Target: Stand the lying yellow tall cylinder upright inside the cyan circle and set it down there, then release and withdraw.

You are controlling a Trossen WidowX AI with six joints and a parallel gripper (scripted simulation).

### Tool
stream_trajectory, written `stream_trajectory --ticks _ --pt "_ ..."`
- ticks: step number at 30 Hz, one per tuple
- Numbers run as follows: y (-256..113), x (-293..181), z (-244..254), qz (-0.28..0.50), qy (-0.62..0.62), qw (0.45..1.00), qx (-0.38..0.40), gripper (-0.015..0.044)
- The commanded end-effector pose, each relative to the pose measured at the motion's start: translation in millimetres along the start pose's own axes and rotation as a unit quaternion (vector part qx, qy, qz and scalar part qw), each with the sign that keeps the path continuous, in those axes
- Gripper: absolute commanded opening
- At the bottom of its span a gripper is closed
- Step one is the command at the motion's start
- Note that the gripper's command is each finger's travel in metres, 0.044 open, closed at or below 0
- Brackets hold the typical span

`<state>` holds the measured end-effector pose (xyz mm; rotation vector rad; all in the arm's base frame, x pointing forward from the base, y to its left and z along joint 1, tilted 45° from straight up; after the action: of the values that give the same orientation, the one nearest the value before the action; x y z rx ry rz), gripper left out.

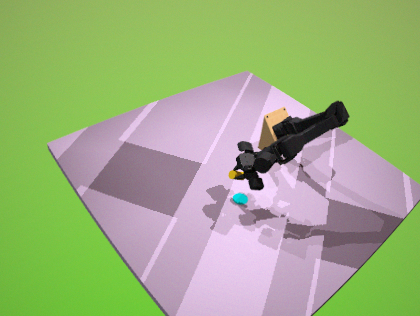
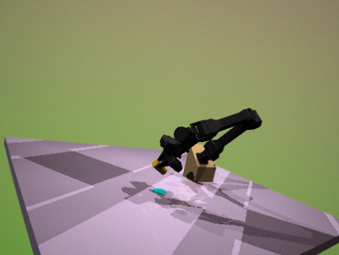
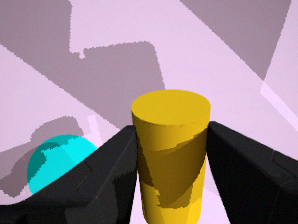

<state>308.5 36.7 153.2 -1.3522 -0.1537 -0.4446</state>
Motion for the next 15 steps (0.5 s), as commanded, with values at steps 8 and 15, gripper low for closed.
stream_trajectory --ticks 8,15 --pt "-1.9 -3.9 3.7 -0.036 0.004 0.999 -0.015 0.0105" --pt "-1.7 -6.1 5.7 -0.059 0.008 0.998 -0.023 0.0105"
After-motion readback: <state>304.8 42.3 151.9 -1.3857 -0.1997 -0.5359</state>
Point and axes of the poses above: the point midway between the two fingers, 35 mm back from their tips, its own y axis out along the fingers, its own z axis across the jaws, x = y × z, the point moved 7 cm from there along -y, back along the fingers, and after that the axes turned 15 degrees about -y, right-handed, at the moved point
